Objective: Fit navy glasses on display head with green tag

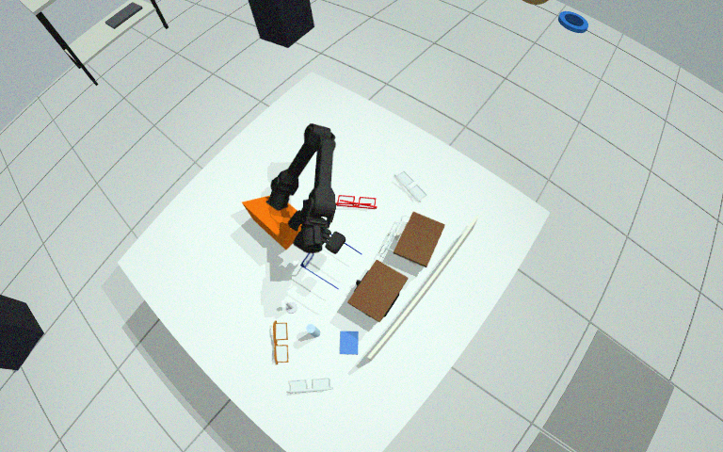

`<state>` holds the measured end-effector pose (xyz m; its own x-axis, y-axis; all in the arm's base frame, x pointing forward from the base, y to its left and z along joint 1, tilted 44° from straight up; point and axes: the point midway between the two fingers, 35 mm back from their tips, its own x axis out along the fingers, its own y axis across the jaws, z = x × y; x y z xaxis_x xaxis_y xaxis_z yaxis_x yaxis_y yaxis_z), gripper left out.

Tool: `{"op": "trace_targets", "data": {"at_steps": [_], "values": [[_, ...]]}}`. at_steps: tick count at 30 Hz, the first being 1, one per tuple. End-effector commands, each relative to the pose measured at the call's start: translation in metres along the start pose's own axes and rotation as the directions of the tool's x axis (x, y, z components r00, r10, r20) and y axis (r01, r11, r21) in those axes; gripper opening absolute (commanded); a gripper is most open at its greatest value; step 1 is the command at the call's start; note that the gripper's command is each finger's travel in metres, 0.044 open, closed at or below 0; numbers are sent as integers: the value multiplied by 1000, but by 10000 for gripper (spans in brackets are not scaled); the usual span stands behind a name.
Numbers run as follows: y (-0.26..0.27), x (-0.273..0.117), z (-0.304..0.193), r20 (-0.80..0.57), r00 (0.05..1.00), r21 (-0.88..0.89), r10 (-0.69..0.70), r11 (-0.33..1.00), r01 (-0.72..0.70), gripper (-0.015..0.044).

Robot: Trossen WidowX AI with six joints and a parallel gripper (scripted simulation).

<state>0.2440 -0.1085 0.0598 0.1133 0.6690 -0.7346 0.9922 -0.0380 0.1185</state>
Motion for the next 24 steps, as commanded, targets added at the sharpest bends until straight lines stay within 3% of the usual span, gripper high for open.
{"op": "trace_targets", "data": {"at_steps": [1, 24], "values": [[-2, 6, 0, -12, 1000, 11, -5, 1000, 5, 0], [-2, 18, 2, -12, 1000, 11, -5, 1000, 5, 0]]}}
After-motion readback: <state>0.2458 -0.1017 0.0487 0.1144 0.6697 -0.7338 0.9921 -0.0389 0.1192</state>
